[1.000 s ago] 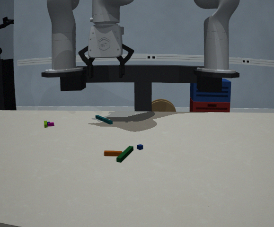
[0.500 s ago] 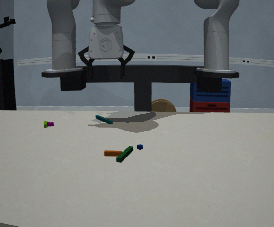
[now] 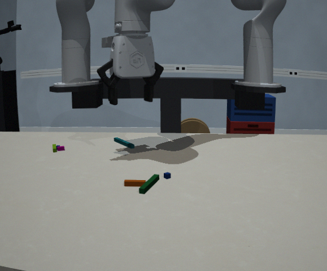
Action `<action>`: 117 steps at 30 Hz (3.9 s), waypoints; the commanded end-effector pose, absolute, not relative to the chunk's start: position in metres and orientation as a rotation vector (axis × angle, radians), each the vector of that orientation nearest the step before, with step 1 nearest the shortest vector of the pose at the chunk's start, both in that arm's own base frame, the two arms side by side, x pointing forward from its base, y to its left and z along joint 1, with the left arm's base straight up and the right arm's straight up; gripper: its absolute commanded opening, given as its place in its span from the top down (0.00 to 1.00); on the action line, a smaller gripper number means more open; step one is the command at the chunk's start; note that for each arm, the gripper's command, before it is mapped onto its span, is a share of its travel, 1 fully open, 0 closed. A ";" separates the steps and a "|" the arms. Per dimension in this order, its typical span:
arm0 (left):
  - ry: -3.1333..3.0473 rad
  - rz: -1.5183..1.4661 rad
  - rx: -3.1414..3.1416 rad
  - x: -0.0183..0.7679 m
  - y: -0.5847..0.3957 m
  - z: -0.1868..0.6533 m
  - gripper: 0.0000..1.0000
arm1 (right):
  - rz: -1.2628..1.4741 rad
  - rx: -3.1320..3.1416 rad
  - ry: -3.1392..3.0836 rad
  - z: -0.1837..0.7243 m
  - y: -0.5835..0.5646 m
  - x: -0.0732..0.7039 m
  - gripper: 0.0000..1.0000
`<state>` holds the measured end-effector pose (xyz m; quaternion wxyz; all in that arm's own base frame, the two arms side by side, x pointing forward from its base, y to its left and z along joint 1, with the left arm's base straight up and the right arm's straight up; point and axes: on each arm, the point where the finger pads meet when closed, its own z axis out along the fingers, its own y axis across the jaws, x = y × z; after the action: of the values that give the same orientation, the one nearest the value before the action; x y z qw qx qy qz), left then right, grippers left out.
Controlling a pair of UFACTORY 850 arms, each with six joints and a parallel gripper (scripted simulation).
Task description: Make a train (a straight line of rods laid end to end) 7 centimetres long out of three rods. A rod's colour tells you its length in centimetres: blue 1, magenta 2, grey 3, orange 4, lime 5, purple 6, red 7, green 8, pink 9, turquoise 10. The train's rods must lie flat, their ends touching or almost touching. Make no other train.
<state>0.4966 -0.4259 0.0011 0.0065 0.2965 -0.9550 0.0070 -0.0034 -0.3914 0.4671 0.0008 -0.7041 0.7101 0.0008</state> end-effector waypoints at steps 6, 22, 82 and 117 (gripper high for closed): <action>-2.799 0.004 1.426 0.528 -0.413 -0.008 0.00 | 0.000 -2.212 2.231 0.468 -0.392 -0.003 0.00; -2.299 0.004 2.141 0.575 -0.385 -0.025 0.00 | 0.000 -2.212 2.231 0.468 -0.392 -0.003 0.00; -1.305 0.004 2.857 0.637 -0.335 -0.055 0.74 | 0.000 -2.212 2.231 0.468 -0.392 -0.003 0.00; -1.304 0.003 2.858 0.638 -0.336 -0.097 0.74 | 0.000 -2.212 2.231 0.468 -0.392 -0.003 0.00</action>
<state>0.6365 -0.3355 -0.0957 0.0000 0.9098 -0.4151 -0.0001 -0.0034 -0.3914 0.4671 0.0008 -0.7041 0.7101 0.0008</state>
